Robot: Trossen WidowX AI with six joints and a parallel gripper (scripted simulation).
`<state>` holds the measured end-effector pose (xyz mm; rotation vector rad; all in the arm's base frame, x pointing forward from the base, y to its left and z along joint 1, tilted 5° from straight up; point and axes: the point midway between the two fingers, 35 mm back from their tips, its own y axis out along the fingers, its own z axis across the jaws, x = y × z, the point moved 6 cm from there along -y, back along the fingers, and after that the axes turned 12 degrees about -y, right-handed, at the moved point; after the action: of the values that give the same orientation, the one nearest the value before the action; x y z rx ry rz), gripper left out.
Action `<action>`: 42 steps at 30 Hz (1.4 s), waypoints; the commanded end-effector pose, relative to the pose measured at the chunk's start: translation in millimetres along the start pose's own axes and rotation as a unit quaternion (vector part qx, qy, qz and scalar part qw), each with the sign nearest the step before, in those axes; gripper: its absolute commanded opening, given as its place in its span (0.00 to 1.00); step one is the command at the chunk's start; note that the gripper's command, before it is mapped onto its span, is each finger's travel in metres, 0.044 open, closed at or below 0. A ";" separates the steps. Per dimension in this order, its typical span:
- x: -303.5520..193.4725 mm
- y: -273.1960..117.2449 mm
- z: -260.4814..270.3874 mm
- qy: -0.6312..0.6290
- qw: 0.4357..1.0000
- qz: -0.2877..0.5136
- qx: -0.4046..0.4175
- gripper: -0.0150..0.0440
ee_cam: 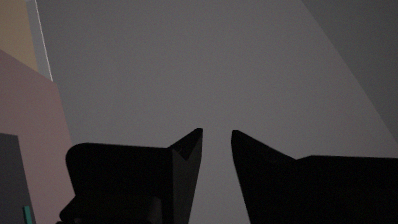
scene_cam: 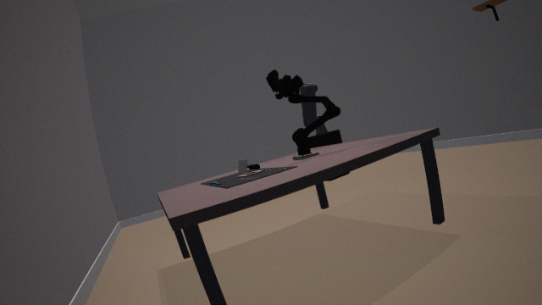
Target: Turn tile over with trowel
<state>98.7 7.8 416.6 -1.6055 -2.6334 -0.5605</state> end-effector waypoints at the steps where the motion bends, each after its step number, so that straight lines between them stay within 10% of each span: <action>1: -16.1 5.3 -9.9 0.044 0.999 0.016 -0.014 0.42; 42: -223.6 60.3 40.6 0.486 0.798 0.357 0.015 0.42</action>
<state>255.9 -142.9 362.1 -1.5062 -1.2620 -0.9467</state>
